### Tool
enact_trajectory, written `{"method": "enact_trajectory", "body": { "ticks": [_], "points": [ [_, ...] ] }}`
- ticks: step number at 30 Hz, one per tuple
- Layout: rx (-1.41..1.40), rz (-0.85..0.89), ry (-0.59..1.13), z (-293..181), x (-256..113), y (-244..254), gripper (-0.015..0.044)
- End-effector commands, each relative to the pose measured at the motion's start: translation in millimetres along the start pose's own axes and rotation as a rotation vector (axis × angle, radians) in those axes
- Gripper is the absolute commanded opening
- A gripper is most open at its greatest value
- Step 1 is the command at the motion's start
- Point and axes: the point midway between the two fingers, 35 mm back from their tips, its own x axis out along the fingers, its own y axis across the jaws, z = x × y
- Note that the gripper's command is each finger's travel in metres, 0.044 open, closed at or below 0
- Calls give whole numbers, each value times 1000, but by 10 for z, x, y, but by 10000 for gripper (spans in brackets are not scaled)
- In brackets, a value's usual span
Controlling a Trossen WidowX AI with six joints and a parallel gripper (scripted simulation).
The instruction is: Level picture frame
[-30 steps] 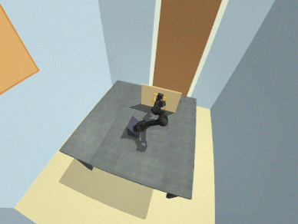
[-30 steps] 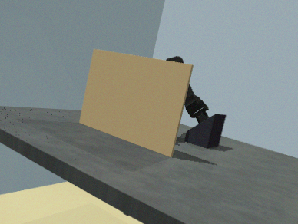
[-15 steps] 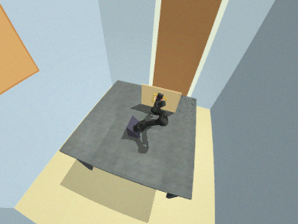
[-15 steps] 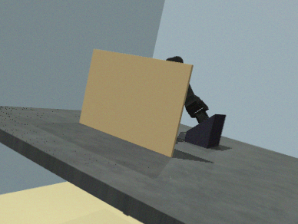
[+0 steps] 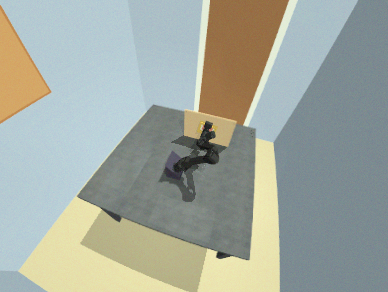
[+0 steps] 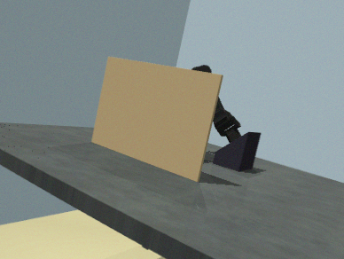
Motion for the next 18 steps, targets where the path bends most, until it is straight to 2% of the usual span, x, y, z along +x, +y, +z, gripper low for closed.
{"method": "enact_trajectory", "body": {
  "ticks": [1, 18],
  "points": [
    [-2, 3, -2, -3, 1, 8, 0],
    [-2, 3, -2, -50, 1, 6, 0]
  ]
}}
